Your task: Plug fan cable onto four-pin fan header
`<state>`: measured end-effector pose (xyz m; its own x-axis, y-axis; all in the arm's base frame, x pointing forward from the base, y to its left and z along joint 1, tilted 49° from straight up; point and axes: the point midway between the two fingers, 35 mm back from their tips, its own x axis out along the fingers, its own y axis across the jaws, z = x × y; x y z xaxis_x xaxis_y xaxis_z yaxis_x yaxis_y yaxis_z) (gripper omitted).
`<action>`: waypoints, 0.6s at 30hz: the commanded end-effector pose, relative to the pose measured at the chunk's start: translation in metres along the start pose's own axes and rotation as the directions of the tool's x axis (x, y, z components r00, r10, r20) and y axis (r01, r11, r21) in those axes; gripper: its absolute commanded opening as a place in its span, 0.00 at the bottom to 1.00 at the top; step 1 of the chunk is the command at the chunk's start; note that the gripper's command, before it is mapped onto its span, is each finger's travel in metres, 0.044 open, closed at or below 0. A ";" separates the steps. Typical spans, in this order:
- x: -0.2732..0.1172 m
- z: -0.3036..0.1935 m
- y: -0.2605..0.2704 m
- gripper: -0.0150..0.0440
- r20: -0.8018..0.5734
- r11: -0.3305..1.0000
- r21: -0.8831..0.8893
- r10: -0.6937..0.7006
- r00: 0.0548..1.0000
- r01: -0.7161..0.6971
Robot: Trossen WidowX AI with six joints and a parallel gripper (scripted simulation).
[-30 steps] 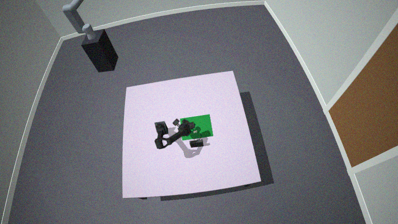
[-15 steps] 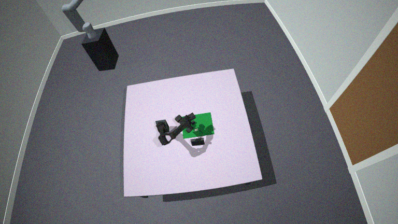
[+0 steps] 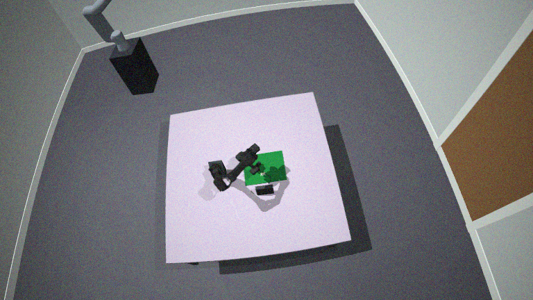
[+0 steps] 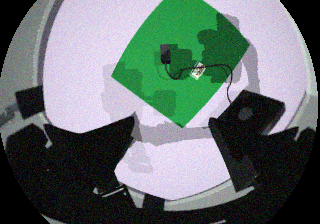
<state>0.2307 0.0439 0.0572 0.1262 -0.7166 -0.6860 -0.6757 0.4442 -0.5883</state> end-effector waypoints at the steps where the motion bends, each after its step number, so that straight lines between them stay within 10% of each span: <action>1: 0.001 0.000 0.000 1.00 -0.001 1.000 -0.002 0.005 1.000 -0.005; 18: -0.046 0.099 0.014 1.00 0.011 0.998 -0.040 -0.038 0.999 0.038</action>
<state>0.2831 0.1287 0.0409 0.1600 -0.7262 -0.6686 -0.7000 0.3941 -0.5956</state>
